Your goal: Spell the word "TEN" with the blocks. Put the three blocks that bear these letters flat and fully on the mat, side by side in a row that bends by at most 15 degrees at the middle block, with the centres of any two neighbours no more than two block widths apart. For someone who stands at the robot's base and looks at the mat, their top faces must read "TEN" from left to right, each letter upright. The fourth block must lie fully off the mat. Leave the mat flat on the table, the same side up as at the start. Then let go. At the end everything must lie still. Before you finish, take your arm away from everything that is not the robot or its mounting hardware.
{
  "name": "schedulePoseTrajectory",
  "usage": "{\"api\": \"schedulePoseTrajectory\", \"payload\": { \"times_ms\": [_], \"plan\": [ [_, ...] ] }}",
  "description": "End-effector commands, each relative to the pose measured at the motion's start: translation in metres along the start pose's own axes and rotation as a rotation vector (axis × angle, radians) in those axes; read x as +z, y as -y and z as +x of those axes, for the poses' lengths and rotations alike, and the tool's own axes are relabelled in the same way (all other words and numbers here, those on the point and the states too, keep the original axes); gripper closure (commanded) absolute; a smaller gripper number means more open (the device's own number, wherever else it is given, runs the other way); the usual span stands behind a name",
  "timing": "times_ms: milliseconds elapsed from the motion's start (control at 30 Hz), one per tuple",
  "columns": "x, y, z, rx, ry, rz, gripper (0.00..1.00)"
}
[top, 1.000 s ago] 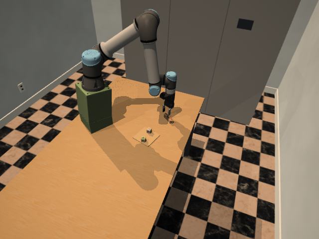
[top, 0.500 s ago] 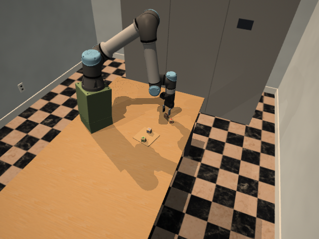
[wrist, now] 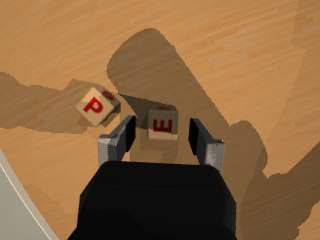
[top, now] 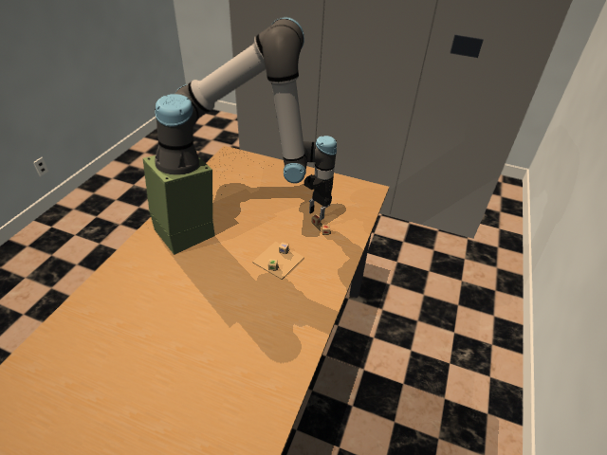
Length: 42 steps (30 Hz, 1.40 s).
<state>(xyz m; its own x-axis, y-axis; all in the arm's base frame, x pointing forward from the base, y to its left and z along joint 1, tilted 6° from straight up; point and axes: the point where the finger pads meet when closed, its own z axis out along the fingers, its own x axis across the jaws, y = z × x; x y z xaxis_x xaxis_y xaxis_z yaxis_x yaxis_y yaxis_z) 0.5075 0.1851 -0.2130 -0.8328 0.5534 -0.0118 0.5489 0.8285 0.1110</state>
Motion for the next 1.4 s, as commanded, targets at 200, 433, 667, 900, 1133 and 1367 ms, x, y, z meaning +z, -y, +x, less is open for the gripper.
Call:
{"api": "schedulePoseTrajectory", "payload": {
  "times_ms": [200,433,667,900,1133,1367],
  "plan": [
    [-0.0006,-0.0005,-0.0005,0.0,0.001,-0.001,0.0],
    [-0.0006,-0.0005,-0.0005,0.0,0.001,-0.001,0.0],
    [-0.0006,-0.0005,-0.0005,0.0,0.001,-0.001,0.0],
    [-0.0006,-0.0005,-0.0005,0.0,0.001,-0.001,0.0],
    [0.0001,-0.0005,-0.0005,0.0,0.001,-0.001,0.0],
    [0.0091,-0.0005,-0.0005,0.0,0.001,-0.001,0.0]
  ]
}}
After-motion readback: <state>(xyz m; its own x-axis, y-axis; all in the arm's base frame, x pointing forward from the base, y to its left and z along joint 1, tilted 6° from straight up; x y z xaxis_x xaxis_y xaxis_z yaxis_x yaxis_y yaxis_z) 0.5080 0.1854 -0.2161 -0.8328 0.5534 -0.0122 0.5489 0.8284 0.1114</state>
